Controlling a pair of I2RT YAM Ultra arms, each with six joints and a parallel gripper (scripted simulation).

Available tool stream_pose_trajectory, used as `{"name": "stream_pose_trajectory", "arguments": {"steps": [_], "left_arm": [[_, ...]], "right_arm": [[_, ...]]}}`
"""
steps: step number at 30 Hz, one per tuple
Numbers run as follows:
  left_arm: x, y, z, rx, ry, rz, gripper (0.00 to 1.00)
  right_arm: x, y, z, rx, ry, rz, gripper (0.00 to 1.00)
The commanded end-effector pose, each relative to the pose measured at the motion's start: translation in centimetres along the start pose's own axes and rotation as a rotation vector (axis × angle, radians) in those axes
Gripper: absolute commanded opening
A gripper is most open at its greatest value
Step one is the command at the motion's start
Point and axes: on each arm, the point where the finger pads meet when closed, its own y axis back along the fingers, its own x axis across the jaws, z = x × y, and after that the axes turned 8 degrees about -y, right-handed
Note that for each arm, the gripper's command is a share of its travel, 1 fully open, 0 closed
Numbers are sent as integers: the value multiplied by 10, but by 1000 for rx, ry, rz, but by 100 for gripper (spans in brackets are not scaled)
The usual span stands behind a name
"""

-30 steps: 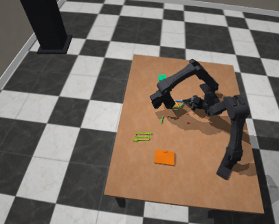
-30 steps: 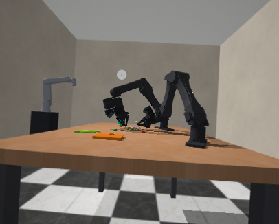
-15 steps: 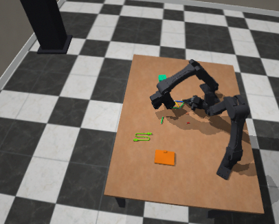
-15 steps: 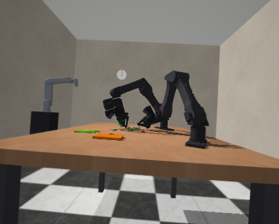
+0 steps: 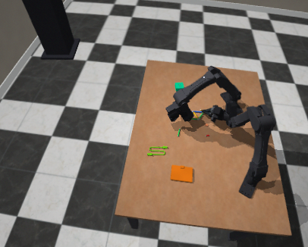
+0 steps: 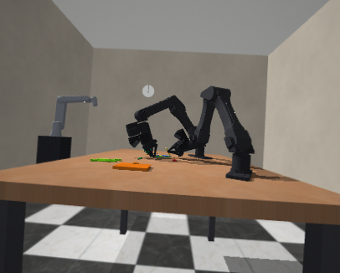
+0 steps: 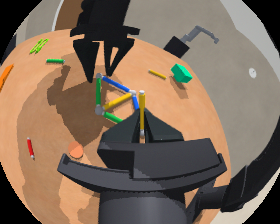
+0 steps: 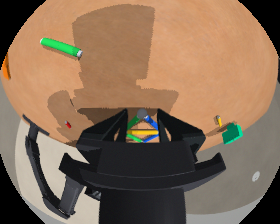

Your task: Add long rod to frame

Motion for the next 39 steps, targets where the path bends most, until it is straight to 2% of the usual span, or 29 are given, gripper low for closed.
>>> {"name": "stream_pose_trajectory", "arguments": {"steps": [1,6,7,9,10,15,16,20,34,39], "left_arm": [[-7,0,6,-13,13,-10,0],[-7,0,6,-13,13,-10,0],[-7,0,6,-13,13,-10,0],[-7,0,6,-13,13,-10,0],[-7,0,6,-13,13,-10,0],[-7,0,6,-13,13,-10,0],[-7,0,6,-13,13,-10,0],[-7,0,6,-13,13,-10,0],[-7,0,6,-13,13,-10,0],[-7,0,6,-13,13,-10,0]], "right_arm": [[0,8,2,-39,4,1,41],[0,8,2,-39,4,1,41],[0,6,1,-39,6,0,33],[0,4,1,-28,3,2,33],[0,4,1,-28,3,2,28],[0,4,1,-28,3,2,24],[0,4,1,-28,3,2,20],[0,4,1,-28,3,2,20],[0,4,1,-28,3,2,0],[-1,8,-2,-30,3,-1,0]]}}
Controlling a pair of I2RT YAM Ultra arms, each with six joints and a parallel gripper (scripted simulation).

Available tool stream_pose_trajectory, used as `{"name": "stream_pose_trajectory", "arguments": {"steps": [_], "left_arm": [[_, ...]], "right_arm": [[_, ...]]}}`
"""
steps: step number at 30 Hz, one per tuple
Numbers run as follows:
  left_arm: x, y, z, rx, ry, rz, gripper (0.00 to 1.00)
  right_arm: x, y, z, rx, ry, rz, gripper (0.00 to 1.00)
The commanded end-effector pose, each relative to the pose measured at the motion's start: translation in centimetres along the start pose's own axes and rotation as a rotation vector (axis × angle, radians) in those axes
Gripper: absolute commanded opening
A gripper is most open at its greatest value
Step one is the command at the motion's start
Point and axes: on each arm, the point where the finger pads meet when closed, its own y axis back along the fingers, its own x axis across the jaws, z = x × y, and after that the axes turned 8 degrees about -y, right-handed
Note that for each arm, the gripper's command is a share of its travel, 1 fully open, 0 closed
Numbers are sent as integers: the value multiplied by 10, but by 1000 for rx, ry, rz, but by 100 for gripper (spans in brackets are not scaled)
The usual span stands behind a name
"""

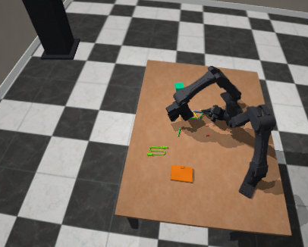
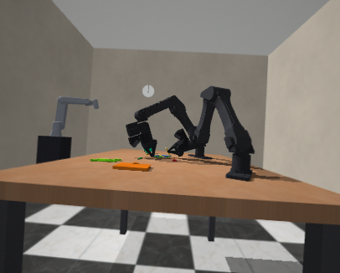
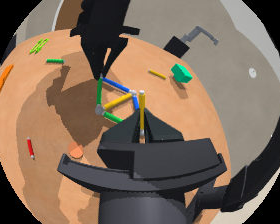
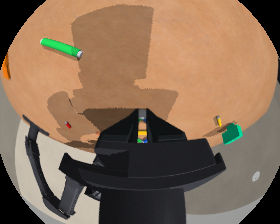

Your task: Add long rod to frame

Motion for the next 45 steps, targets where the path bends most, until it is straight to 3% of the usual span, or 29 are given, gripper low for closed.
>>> {"name": "stream_pose_trajectory", "arguments": {"steps": [1,11,20,35,43,45], "left_arm": [[-7,0,6,-13,13,-10,0],[-7,0,6,-13,13,-10,0],[-7,0,6,-13,13,-10,0],[-7,0,6,-13,13,-10,0],[-7,0,6,-13,13,-10,0],[-7,0,6,-13,13,-10,0]], "right_arm": [[-1,9,-4,-22,2,-1,0],[-4,23,-25,23,6,-6,0],[-3,31,-17,-33,6,3,0],[-8,32,-42,59,5,-16,0],[-9,37,-47,32,3,-5,0],[-9,42,-42,-27,2,4,0]]}}
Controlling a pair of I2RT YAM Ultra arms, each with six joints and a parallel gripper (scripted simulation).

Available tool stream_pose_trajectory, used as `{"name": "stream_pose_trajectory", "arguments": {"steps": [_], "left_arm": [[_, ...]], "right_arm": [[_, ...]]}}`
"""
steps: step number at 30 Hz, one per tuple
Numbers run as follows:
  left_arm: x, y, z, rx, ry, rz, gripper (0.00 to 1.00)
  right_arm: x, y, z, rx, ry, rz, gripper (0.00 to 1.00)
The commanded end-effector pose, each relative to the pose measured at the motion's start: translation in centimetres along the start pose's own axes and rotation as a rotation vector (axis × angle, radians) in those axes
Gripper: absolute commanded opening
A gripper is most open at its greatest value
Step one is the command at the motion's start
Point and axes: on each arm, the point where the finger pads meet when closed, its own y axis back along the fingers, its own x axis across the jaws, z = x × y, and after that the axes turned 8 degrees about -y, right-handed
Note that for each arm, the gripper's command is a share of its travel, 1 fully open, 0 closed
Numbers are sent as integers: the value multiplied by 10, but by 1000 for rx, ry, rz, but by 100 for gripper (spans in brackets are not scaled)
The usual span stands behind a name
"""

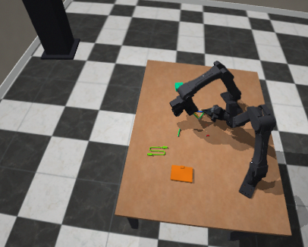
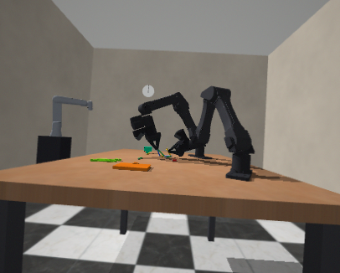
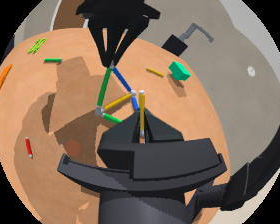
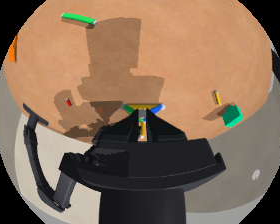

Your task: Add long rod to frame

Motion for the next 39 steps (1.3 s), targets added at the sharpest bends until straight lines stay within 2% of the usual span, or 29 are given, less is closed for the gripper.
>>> {"name": "stream_pose_trajectory", "arguments": {"steps": [1,16,29,39], "left_arm": [[-3,-1,9,-26,12,8,0],[-3,-1,9,-26,12,8,0],[-3,-1,9,-26,12,8,0],[-3,-1,9,-26,12,8,0]], "right_arm": [[-2,9,-6,-23,-1,0,0],[-9,9,-30,30,-2,-8,0],[-9,8,-33,-15,-4,3,0],[-12,6,-50,51,-3,-11,0]]}}
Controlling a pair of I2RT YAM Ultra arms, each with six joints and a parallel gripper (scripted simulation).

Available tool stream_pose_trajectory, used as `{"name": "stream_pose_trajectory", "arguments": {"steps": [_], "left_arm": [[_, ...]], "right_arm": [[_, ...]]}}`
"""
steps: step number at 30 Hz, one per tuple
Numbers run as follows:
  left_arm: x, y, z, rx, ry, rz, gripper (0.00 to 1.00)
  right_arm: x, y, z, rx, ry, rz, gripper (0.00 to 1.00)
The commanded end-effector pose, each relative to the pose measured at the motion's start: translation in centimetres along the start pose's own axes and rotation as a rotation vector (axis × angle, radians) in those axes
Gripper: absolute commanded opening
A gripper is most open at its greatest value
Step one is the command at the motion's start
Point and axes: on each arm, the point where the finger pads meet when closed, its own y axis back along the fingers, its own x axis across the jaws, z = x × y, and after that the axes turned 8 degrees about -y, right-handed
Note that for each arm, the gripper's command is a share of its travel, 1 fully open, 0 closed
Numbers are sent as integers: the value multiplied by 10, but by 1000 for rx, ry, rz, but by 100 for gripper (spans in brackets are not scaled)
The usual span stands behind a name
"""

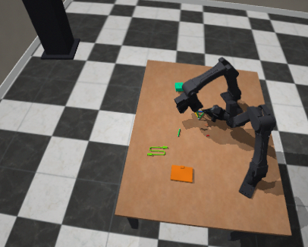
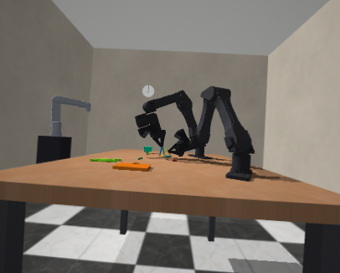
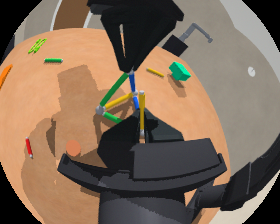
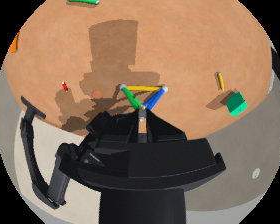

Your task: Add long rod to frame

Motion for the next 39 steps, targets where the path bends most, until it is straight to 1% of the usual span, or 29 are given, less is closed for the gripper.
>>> {"name": "stream_pose_trajectory", "arguments": {"steps": [1,5,10,13,14,16,18,19,27,29,31,33,36,37,38,39], "left_arm": [[-4,-1,8,-23,12,6,0],[-4,-1,8,-23,12,6,0],[-4,-1,8,-23,12,6,0],[-4,-1,8,-23,12,6,0],[-4,-1,8,-23,12,6,0],[-4,-1,8,-23,12,6,0],[-4,-1,8,-23,12,6,0],[-4,-1,8,-23,12,6,0],[-4,-1,8,-23,12,6,0],[-4,-1,8,-23,12,6,0],[-4,-1,8,-23,12,6,0],[-4,-1,8,-23,12,6,0],[-4,-1,8,-23,12,6,0],[-4,-1,8,-23,12,6,11],[-4,-1,8,-23,12,6,17],[-4,-1,8,-23,12,6,17]], "right_arm": [[-6,1,-17,30,-4,-6,0],[-8,-4,-23,32,-3,-6,0],[-7,-10,-23,-29,-3,6,0],[-7,-11,-23,-33,-5,7,0],[-7,-11,-23,-33,-5,7,11],[-7,-11,-23,-33,-5,7,11],[-7,-11,-23,-33,-6,7,34],[-7,-11,-23,-33,-6,7,40],[-5,7,-25,-20,-3,3,40],[-5,11,-25,-14,-4,3,63],[-5,28,-24,-76,-5,10,64],[-5,28,-24,-76,-5,10,64],[-5,44,-23,-141,-6,17,64],[-5,44,-23,-141,-6,17,64],[-5,44,-23,-141,-6,17,64],[-5,44,-23,-141,-6,17,64]]}}
